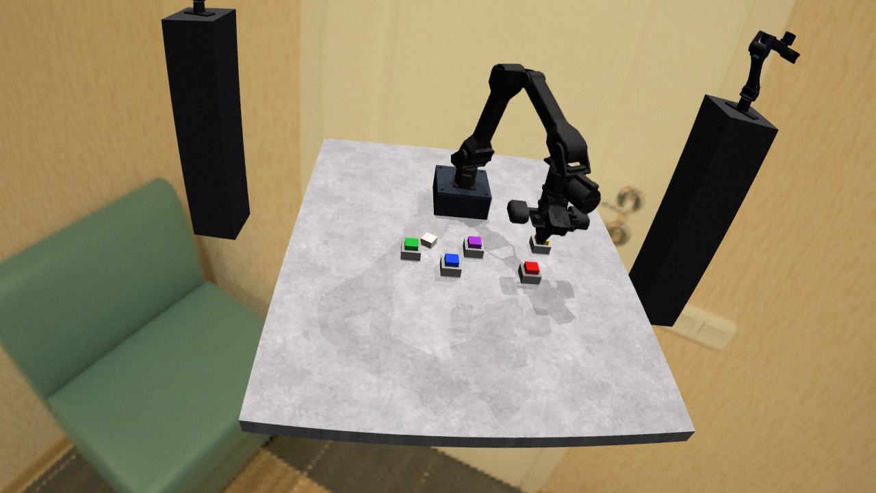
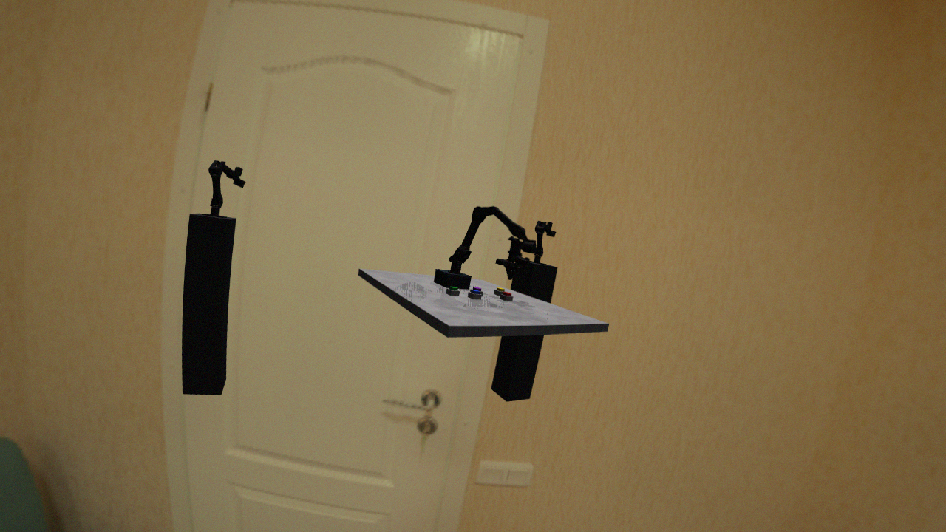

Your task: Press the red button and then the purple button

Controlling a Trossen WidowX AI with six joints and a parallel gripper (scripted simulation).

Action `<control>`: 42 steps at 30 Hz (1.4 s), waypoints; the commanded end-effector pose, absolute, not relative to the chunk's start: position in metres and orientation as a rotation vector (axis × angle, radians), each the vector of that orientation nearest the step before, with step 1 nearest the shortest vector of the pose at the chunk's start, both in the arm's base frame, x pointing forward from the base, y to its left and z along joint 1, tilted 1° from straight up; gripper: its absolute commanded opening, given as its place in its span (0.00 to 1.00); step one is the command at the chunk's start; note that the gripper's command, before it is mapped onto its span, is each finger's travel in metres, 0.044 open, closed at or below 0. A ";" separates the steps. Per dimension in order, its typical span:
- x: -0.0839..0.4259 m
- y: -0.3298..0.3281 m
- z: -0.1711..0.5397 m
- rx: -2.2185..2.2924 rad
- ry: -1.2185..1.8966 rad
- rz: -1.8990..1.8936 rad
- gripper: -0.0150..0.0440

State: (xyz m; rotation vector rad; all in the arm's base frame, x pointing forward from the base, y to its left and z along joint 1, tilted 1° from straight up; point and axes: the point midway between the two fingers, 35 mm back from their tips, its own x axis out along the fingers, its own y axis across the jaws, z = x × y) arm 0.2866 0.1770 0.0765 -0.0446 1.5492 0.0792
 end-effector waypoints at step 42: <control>0.215 0.035 0.012 -0.051 1.547 0.069 0.29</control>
